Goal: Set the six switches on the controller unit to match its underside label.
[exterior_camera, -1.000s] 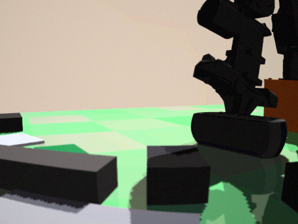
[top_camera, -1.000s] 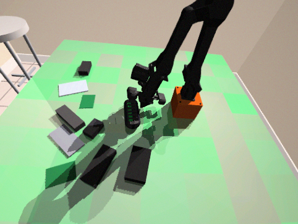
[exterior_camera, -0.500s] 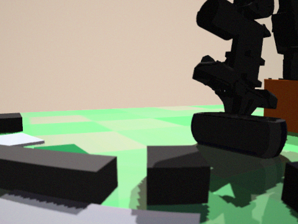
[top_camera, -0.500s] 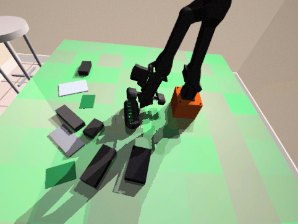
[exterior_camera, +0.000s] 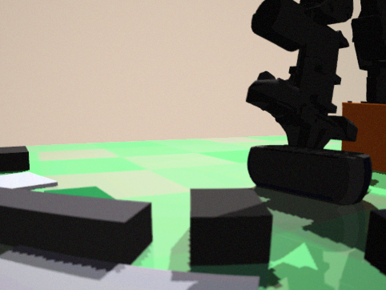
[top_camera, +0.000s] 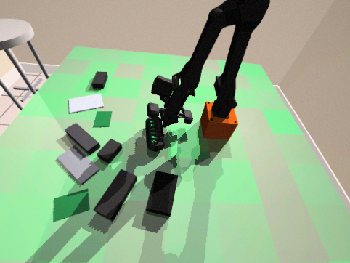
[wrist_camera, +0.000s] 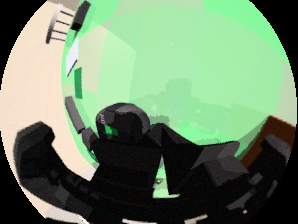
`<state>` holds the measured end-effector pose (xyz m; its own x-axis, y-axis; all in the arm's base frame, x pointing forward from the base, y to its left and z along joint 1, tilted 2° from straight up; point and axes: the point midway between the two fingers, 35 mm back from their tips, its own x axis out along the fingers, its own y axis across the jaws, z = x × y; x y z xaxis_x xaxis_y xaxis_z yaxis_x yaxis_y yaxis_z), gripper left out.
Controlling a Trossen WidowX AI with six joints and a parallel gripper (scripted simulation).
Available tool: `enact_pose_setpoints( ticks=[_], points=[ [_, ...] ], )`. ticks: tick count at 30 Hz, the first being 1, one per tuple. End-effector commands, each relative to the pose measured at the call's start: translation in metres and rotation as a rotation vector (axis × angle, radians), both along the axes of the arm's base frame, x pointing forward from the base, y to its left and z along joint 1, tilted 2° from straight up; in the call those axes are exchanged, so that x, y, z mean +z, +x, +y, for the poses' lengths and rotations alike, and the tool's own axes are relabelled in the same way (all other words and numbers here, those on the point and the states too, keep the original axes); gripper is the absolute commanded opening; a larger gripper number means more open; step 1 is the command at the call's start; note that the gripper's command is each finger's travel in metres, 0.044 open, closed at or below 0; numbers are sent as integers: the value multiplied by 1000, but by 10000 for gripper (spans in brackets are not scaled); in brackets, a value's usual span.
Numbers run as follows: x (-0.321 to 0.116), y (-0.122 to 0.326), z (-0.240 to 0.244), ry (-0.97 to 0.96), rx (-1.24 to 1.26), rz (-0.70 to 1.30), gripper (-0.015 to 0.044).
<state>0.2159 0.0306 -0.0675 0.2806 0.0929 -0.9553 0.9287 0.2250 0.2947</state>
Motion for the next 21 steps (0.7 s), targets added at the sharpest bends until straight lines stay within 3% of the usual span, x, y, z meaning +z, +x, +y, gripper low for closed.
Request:
enact_pose_setpoints(
  ticks=[1,21],
  points=[
    [1,4,1,3,-5,-4,0],
    [2,21,5,3,-5,-6,0]
  ],
)
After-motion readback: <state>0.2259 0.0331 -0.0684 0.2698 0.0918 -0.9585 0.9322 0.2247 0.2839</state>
